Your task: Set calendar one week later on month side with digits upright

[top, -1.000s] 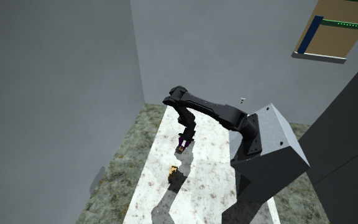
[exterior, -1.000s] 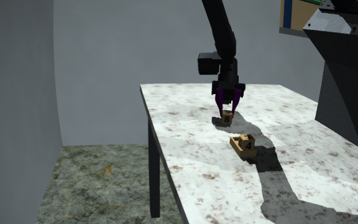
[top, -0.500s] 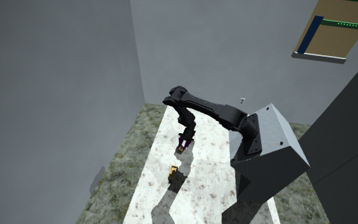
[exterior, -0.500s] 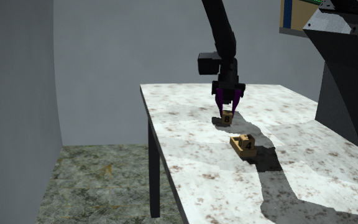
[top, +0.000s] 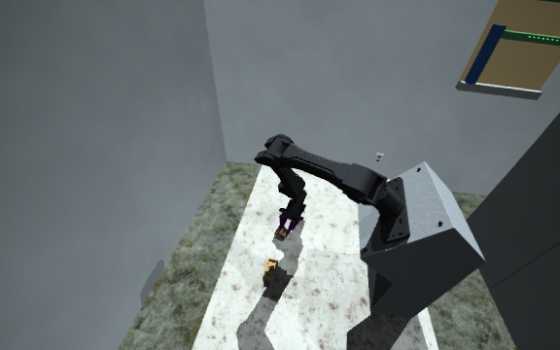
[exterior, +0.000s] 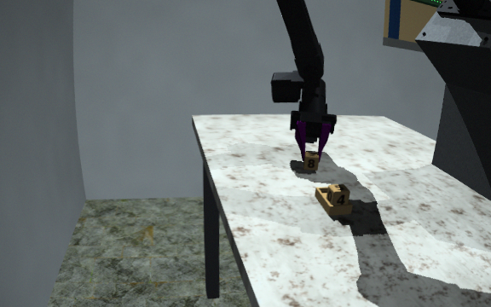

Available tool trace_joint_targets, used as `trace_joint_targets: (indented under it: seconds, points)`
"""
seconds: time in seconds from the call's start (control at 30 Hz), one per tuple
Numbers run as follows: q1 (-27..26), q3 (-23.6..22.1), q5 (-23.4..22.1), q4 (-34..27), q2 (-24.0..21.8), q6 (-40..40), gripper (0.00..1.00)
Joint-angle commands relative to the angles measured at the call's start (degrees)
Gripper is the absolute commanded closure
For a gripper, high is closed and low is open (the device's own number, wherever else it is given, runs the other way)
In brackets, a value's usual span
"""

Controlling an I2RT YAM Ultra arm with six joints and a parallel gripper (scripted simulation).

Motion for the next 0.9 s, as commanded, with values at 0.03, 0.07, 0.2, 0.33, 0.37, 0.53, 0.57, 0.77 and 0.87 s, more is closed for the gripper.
trace_joint_targets:
  seconds: [0.03, 0.07, 0.2, 0.33, 0.37, 0.53, 0.57, 0.77, 0.87]
  points:
    - [-0.2, 0.1, -0.1, 0.1, -0.2, 0.1, 0.74]
    - [-0.2, 0.2, 0.0, 0.2, -0.1, 0.2, 0.74]
    - [-0.1, 0.4, 0.0, 0.4, 0.1, 0.4, 0.74]
    - [0.0, 0.6, 0.0, 0.5, 0.3, 0.5, 0.74]
    - [0.0, 0.6, 0.0, 0.5, 0.4, 0.5, 0.74]
    - [0.1, 0.8, 0.1, 0.7, 0.6, 0.7, 0.74]
    - [0.1, 0.9, 0.1, 0.7, 0.6, 0.7, 0.74]
    - [0.1, 0.9, 0.1, 0.7, 0.6, 0.7, 0.74]
    - [0.1, 0.9, 0.1, 0.7, 0.6, 0.7, 0.74]
